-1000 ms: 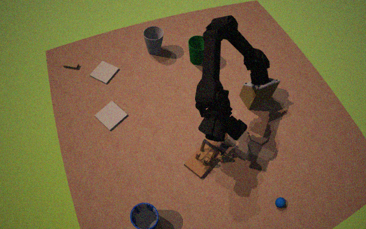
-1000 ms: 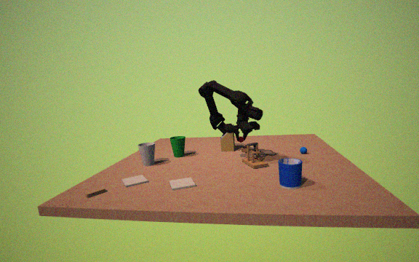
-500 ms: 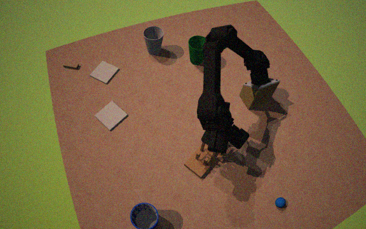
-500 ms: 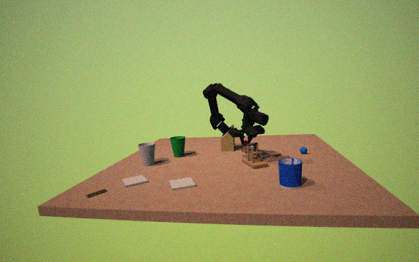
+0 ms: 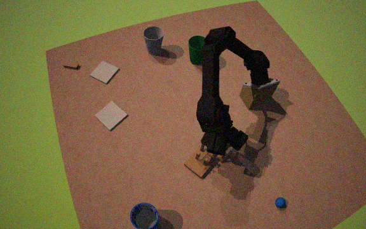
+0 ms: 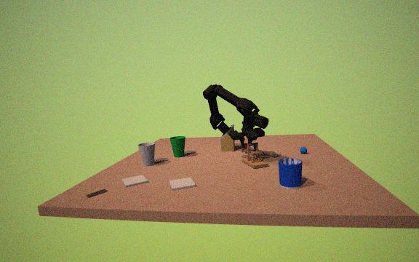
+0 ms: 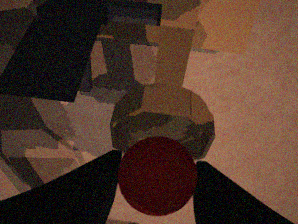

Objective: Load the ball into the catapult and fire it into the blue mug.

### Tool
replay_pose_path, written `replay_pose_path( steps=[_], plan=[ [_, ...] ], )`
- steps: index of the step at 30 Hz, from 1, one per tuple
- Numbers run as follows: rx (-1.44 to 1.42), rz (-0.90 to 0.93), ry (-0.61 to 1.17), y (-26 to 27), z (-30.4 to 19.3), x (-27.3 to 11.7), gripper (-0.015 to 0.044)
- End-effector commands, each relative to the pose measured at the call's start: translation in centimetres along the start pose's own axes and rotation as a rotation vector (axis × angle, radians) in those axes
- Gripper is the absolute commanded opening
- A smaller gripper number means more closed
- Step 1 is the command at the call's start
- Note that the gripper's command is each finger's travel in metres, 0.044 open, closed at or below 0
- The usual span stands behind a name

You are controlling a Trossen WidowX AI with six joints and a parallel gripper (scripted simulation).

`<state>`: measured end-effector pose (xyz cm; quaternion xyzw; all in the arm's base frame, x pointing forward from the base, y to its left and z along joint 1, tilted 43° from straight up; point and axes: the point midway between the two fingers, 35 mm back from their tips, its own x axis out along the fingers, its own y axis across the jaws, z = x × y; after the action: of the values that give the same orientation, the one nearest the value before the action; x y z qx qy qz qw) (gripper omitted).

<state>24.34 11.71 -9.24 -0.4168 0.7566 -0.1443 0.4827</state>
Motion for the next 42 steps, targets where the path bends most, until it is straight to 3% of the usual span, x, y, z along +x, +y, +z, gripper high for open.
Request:
replay_pose_path(
  steps=[1, 2, 12, 19, 27, 42],
  plan=[
    [0.000, 0.000, -0.001, 0.0, 0.0, -0.1, 0.0000],
    [0.000, 0.000, -0.001, 0.0, 0.0, -0.1, 0.0000],
    [-0.001, 0.001, -0.003, 0.0, -0.1, -0.4, 0.0263],
    [-0.045, 0.015, -0.067, 0.2, -4.1, -10.3, 0.0440],
    [-0.077, 0.048, -0.176, 1.3, -0.5, -9.6, 0.0440],
    [-0.058, 0.112, -0.668, 2.9, 10.5, -15.2, 0.0440]
  ],
)
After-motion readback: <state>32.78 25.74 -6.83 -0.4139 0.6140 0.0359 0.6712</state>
